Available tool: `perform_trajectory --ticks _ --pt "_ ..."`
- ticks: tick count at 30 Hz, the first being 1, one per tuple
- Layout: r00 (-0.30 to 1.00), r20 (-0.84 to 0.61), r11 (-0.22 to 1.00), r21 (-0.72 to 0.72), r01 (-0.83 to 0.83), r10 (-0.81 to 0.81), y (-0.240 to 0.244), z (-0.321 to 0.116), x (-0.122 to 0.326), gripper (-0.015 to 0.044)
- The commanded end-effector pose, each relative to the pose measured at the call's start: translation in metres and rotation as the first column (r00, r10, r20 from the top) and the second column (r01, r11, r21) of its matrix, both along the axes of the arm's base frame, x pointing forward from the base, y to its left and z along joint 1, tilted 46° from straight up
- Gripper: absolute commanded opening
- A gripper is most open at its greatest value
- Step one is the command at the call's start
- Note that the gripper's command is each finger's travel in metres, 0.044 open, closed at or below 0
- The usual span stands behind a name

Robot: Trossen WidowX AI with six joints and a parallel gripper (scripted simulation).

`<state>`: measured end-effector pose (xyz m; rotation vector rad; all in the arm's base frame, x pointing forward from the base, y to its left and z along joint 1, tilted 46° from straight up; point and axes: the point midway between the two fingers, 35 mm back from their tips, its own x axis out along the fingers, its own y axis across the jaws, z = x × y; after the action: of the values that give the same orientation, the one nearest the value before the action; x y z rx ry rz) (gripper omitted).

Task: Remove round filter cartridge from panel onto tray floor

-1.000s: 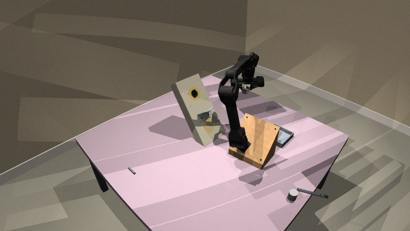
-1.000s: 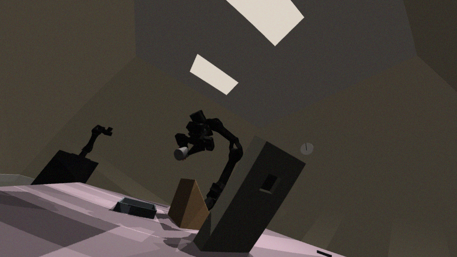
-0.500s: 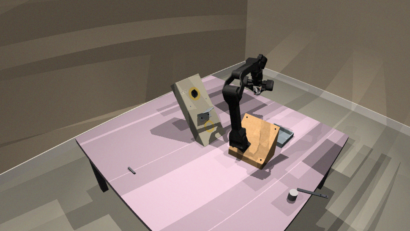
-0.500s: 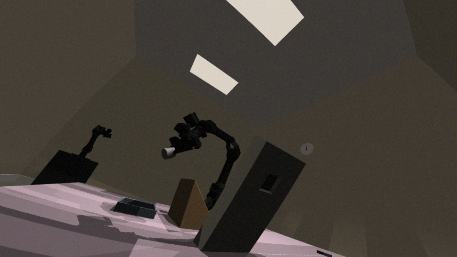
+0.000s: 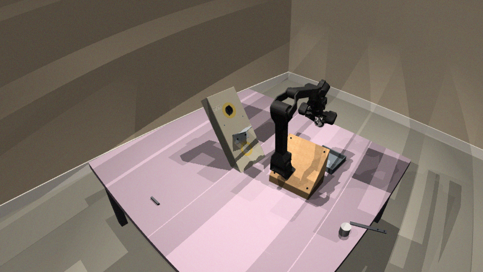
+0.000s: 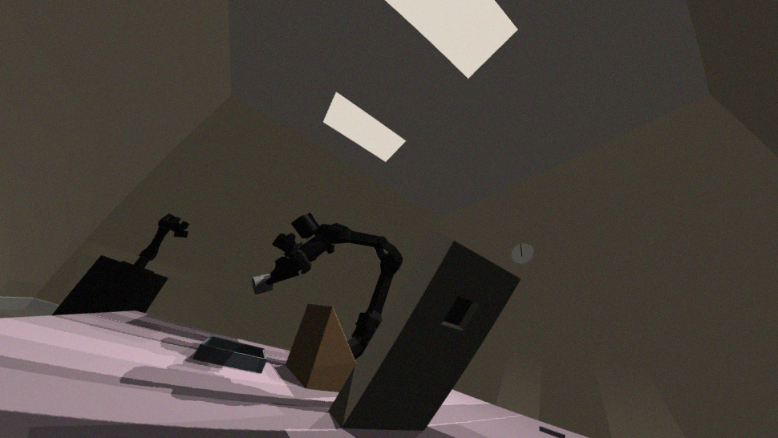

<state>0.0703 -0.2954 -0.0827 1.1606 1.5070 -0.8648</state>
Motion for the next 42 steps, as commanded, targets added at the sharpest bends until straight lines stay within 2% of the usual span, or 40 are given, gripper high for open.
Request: perform_trajectory --ticks 1,13,18,30,36,42 --pt "0.995 -0.066 0.997 -0.019 0.069 -0.07 0.009 -0.015 -0.028 0.0" --pt "0.945 -0.223 0.97 -0.074 0.23 -0.241 0.045 -0.042 -0.092 0.0" --pt "0.943 -0.225 0.97 -0.075 0.232 -0.243 0.046 -0.044 -0.093 0.0" --pt "0.943 -0.226 0.97 -0.075 0.232 -0.243 0.091 -0.091 -0.105 0.0" --pt "0.943 -0.227 0.97 -0.075 0.232 -0.243 0.097 -0.096 -0.107 0.0" --pt "0.943 -0.226 0.97 -0.064 0.236 -0.244 0.096 -0.093 -0.105 0.0157"
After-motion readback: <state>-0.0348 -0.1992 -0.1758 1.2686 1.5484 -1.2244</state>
